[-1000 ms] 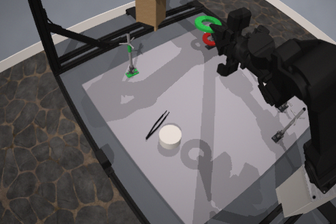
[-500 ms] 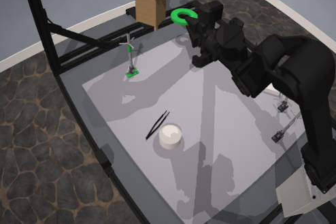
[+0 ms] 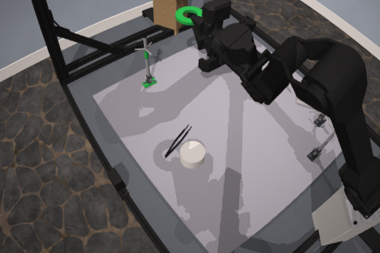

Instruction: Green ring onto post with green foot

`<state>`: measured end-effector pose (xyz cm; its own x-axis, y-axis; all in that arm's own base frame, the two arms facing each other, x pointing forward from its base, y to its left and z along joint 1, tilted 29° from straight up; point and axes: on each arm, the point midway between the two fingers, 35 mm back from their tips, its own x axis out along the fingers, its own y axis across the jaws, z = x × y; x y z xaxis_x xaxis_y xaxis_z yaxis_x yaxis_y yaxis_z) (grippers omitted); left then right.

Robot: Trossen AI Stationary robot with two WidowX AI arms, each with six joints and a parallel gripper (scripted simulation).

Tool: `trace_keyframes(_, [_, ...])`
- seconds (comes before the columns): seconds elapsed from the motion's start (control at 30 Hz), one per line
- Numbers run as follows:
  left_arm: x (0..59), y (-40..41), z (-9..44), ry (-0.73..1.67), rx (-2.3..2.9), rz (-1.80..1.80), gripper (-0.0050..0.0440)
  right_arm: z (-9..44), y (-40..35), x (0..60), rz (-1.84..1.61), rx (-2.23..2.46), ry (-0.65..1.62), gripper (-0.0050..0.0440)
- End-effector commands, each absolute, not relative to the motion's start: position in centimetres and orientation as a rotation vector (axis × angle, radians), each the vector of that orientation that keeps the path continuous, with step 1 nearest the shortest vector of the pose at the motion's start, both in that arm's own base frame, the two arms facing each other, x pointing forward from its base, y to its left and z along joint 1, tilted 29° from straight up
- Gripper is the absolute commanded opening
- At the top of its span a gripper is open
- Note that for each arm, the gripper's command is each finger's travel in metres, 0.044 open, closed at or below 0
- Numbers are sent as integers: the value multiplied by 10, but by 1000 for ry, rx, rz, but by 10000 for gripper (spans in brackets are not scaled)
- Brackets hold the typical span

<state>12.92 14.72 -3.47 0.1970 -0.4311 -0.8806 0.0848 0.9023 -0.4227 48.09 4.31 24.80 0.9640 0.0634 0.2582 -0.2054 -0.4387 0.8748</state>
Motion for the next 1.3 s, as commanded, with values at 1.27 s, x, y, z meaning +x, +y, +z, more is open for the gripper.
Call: trace_keyframes(1.27, [129, 147, -35, 1326, -310, -372, 400, 262, 130, 589, 293, 2000, -97, 0])
